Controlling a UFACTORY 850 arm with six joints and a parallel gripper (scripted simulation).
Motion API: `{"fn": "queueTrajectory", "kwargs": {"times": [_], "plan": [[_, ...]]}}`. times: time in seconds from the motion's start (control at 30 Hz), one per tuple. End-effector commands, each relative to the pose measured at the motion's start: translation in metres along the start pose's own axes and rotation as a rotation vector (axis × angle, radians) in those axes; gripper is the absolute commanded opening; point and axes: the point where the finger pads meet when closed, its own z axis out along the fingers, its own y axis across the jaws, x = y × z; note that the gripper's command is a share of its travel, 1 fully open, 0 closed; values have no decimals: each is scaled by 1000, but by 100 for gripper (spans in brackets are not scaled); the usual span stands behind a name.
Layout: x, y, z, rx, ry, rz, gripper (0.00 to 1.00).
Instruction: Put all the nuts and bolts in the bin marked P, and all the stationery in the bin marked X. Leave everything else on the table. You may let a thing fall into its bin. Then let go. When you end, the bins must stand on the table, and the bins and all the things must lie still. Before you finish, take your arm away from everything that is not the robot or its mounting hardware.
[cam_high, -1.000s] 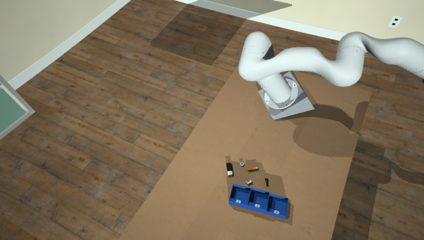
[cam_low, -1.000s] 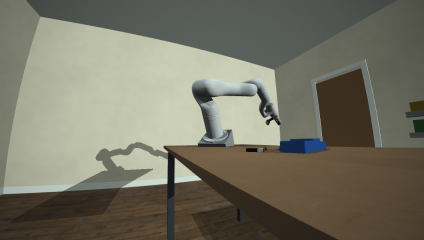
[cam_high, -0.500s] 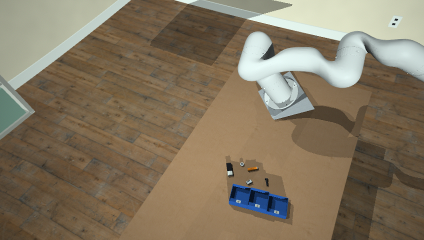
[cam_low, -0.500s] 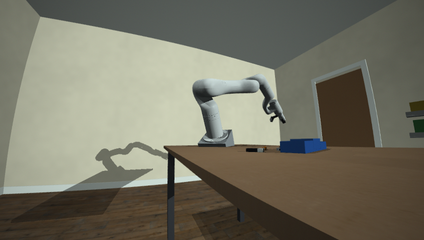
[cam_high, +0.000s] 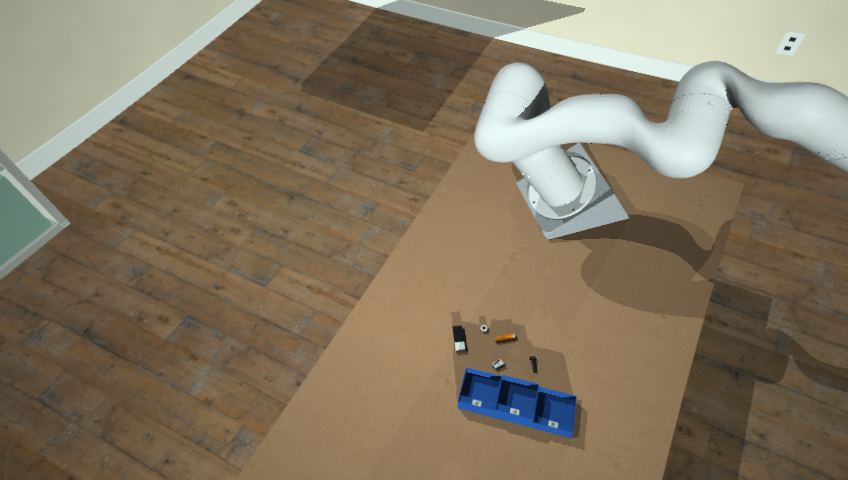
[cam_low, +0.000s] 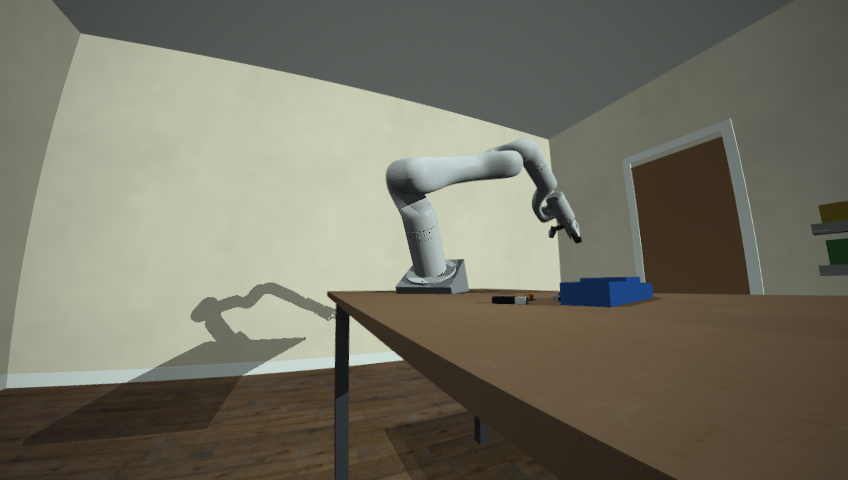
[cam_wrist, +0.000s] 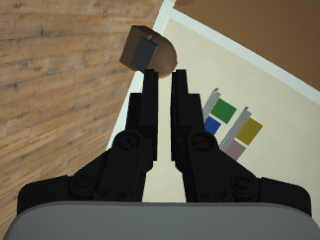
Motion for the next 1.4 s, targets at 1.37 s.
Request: {"fn": "queueTrajectory", "kwargs": {"times": [1.37], "plan": [[-166,-81,-108,130,-157,617,7]]}}
